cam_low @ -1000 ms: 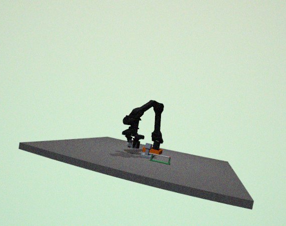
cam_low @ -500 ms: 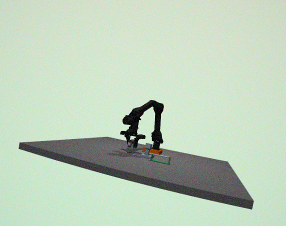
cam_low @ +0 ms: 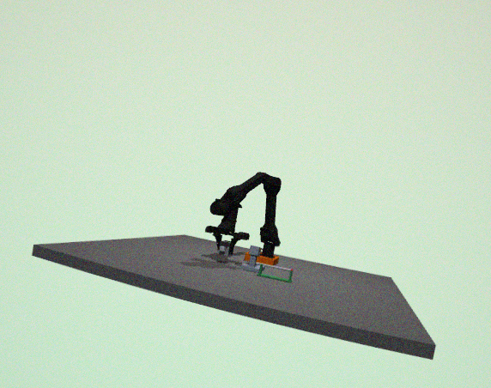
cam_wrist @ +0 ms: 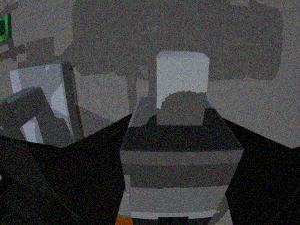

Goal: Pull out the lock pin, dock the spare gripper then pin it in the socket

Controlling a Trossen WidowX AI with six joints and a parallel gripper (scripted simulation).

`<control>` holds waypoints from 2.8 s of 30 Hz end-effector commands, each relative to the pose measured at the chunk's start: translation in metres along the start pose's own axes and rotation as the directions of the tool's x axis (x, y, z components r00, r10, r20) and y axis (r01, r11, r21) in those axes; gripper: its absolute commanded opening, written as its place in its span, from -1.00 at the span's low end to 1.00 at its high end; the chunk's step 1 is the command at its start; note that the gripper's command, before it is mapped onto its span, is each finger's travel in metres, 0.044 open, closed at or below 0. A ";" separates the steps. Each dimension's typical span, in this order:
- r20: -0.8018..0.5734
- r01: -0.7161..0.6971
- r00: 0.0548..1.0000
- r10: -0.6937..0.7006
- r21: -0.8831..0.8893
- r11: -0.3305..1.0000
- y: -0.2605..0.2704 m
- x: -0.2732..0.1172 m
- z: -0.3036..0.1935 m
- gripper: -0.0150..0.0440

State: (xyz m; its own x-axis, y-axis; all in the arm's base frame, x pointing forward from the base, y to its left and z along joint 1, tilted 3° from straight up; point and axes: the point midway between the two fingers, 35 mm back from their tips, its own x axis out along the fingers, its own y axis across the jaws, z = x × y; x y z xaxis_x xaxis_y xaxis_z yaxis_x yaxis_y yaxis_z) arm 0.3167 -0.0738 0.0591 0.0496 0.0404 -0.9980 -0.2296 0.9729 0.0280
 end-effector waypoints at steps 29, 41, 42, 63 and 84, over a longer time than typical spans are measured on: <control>-0.005 -0.003 1.000 0.003 -0.079 0.997 0.000 0.032 -0.002 0.49; -0.011 -0.007 1.000 0.006 -0.079 0.997 0.000 0.020 -0.003 1.00; -0.013 -0.008 1.000 0.007 -0.079 0.997 0.000 0.019 -0.004 1.00; -0.047 -0.027 0.999 0.024 -0.072 0.997 0.003 -0.015 -0.009 1.00; -0.055 -0.032 0.998 0.028 -0.070 0.997 0.004 -0.015 -0.010 1.00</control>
State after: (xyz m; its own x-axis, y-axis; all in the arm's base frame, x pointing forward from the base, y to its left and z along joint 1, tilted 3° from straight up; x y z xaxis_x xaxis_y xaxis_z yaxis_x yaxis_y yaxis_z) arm 0.3053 -0.0726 0.0708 -0.0107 0.0556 -0.9984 -0.2983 0.9528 0.0563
